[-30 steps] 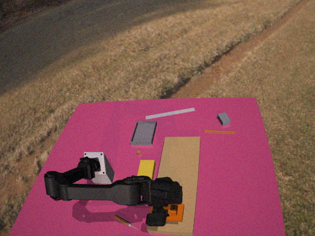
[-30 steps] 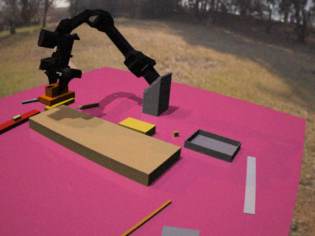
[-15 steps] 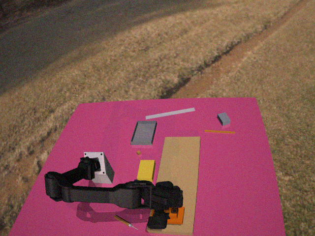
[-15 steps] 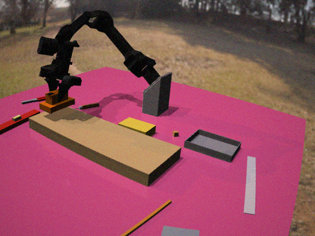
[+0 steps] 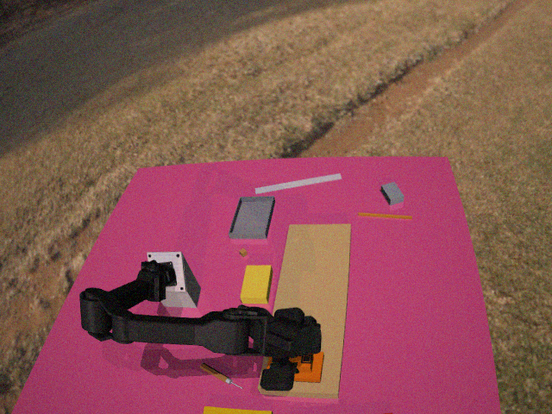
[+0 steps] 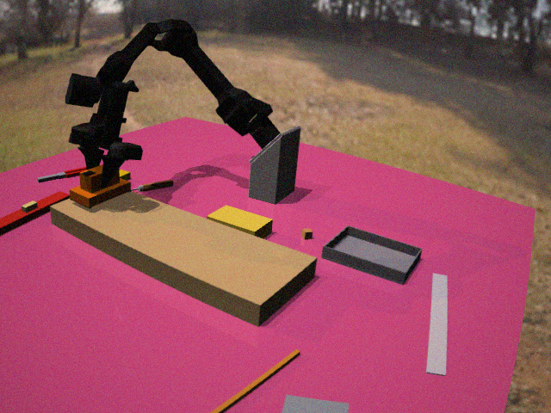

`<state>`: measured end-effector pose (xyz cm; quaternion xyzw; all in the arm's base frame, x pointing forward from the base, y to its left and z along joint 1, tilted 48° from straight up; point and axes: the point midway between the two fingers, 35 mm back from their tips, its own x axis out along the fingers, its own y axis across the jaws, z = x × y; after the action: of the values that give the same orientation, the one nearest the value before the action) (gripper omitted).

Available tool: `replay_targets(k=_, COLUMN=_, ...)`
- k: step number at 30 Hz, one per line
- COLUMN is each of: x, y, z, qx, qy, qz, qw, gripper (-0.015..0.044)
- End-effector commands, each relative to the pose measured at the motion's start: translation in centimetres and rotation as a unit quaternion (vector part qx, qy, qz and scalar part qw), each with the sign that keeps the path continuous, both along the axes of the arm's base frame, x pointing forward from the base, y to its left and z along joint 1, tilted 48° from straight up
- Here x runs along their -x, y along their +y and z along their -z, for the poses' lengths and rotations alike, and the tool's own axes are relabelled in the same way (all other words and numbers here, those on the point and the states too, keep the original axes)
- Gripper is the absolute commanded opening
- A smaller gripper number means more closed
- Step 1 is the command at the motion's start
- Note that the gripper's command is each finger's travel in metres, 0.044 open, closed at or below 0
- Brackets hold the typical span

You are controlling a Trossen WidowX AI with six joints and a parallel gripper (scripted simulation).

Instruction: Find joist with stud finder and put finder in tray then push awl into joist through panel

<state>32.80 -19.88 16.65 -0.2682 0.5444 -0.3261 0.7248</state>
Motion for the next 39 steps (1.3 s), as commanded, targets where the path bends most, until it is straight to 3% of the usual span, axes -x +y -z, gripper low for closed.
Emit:
replay_targets(k=1, x=0.0, y=-0.4, z=0.5, qx=-0.001, qy=0.001, qz=-0.003, qw=1.000, gripper=0.0000)
replay_targets(k=39, x=-1.0, y=3.3, z=5.4, qx=-0.002, qy=0.001, qz=-0.003, qw=1.000, gripper=0.0000)
